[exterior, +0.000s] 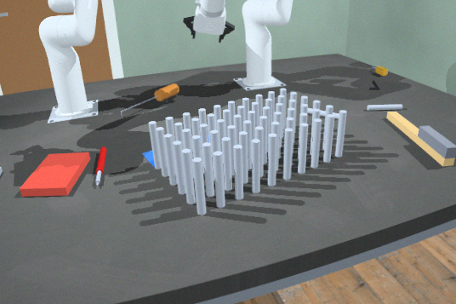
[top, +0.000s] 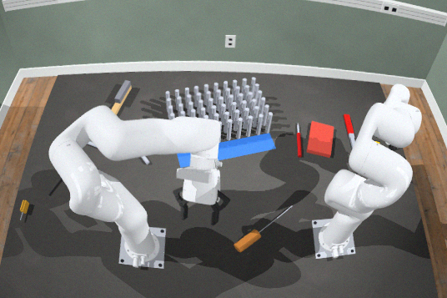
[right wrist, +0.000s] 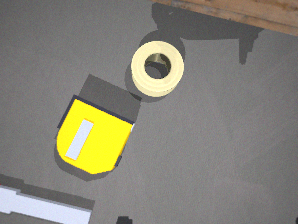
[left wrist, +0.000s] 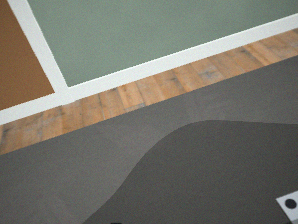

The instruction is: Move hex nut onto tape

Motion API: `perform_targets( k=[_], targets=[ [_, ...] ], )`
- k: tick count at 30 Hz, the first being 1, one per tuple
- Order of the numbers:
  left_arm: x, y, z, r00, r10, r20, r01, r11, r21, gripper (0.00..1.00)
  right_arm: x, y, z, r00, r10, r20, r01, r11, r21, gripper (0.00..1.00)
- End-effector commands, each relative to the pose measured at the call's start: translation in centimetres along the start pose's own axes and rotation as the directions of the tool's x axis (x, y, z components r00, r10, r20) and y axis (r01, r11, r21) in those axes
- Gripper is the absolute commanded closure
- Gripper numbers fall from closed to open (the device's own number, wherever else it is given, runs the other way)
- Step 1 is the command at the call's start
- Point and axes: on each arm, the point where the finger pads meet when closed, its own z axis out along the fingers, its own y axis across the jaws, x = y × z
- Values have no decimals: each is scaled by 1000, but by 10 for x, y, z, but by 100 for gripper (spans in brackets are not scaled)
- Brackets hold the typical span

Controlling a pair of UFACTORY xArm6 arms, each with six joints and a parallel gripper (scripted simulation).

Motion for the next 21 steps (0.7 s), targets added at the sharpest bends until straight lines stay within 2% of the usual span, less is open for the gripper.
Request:
perform_targets(
  k=[1, 12, 14, 15, 21],
  targets=[
    [-31, -3, 7, 992, 24, 126, -6, 990, -140, 0, 39, 33, -3, 999, 33, 27, -33, 999, -8, 0],
    [-69, -27, 8, 934, 163, 318, -63, 951, -303, 0, 84, 99, -7, 994, 90, 63, -89, 996, -18, 0],
    [-69, -27, 8, 934, 163, 318, -63, 951, -303, 0, 84, 99, -7, 994, 90, 63, -89, 996, -18, 0],
    [-77, -38, 8, 908, 212, 362, -83, 937, -340, 0, 92, 114, -8, 992, 102, 70, -101, 995, -18, 0],
    [-89, -63, 9, 844, 314, 434, -129, 906, -403, 0, 109, 156, -11, 987, 133, 89, -132, 991, -17, 0]
  ],
)
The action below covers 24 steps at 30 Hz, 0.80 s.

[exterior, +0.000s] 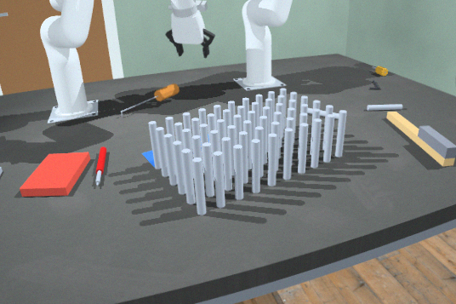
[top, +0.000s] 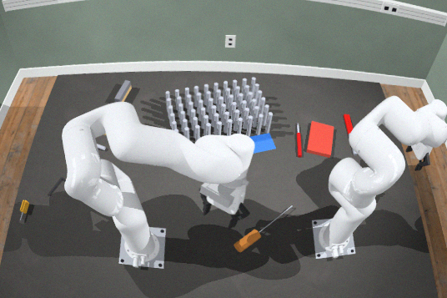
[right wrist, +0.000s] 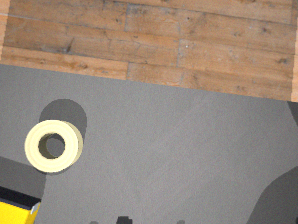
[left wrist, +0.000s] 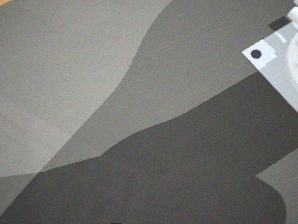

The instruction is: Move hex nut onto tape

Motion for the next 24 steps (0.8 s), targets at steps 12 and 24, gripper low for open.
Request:
perform_targets(
  k=[12, 24],
  targets=[
    [-35, -85, -3, 906, 258, 335, -225, 965, -136, 0, 52, 121, -12, 995, 81, 53, -83, 996, 22, 0],
    [-35, -100, -5, 880, 297, 371, -261, 954, -145, 0, 60, 200, -19, 989, 129, 73, -133, 990, 43, 0]
  ],
)
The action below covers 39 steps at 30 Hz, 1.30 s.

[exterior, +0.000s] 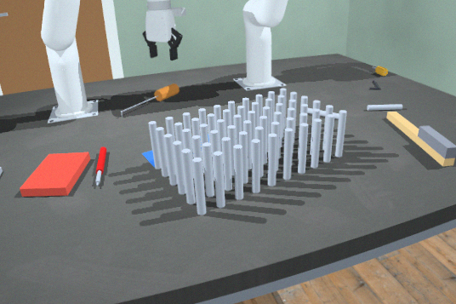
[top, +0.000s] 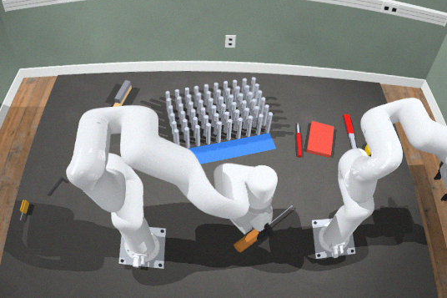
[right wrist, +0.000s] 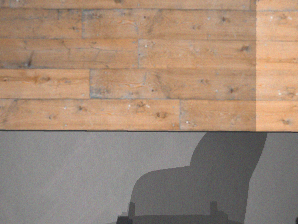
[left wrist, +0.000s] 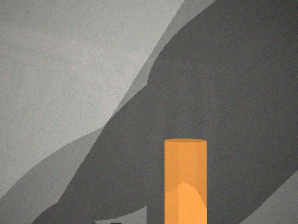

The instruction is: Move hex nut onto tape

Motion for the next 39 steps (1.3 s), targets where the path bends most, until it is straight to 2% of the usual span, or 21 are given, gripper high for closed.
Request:
perform_targets(
  k=[1, 14, 15, 23, 35, 39],
  targets=[
    [-4, -3, 0, 1000, 5, 16, -5, 1000, -4, 0, 10, 39, -7, 1000, 18, 11, -19, 1000, 18, 0],
    [-4, -3, 0, 1000, 5, 16, -5, 1000, -4, 0, 11, 44, -7, 1000, 21, 12, -22, 1000, 20, 0],
    [-4, -3, 0, 1000, 5, 16, -5, 1000, -4, 35, 11, 44, -7, 1000, 21, 12, -22, 1000, 20, 0],
    [-4, -3, 5, 1000, 0, 6, 0, 1000, -15, 35, 11, 44, -7, 1000, 21, 12, -22, 1000, 20, 0],
    [-3, 0, 48, 1000, 0, 5, 0, 1000, -16, 35, 11, 44, -7, 1000, 21, 12, -22, 1000, 20, 0],
    [-3, 0, 54, 1000, 0, 5, 0, 1000, -16, 35, 11, 44, -7, 1000, 21, 12, -22, 1000, 20, 0]
  ],
)
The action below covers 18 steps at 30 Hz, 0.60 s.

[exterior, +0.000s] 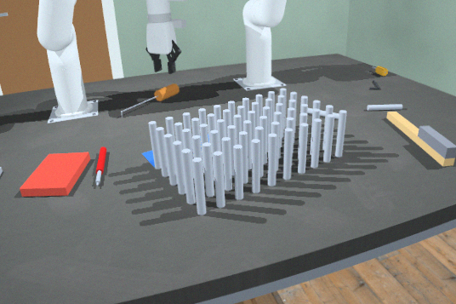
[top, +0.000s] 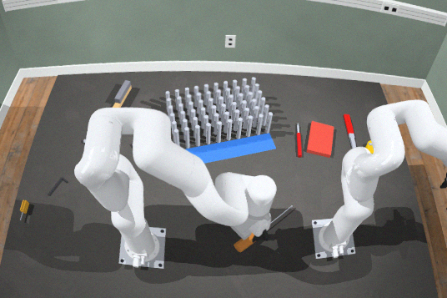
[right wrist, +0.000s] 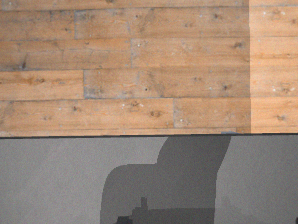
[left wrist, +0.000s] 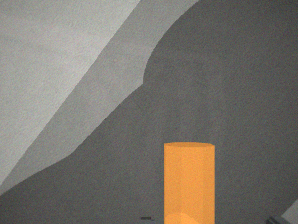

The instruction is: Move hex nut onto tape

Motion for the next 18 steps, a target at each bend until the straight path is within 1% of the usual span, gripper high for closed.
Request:
perform_targets(
  k=[1, 6, 18],
  targets=[
    [-3, -1, 17, 1000, 0, 5, 0, 1000, 3, 35, 1, 0, -2, 1000, 0, -5, 0, 1000, 0, 0],
    [-3, -1, 24, 1000, 0, 5, 0, 1000, 3, 35, 1, 0, -2, 1000, 0, -5, 0, 1000, 0, 0],
    [-3, -1, 25, 1000, 0, 5, 0, 1000, 3, 35, 1, 0, -2, 1000, 0, -5, 0, 1000, 0, 0]
  ],
)
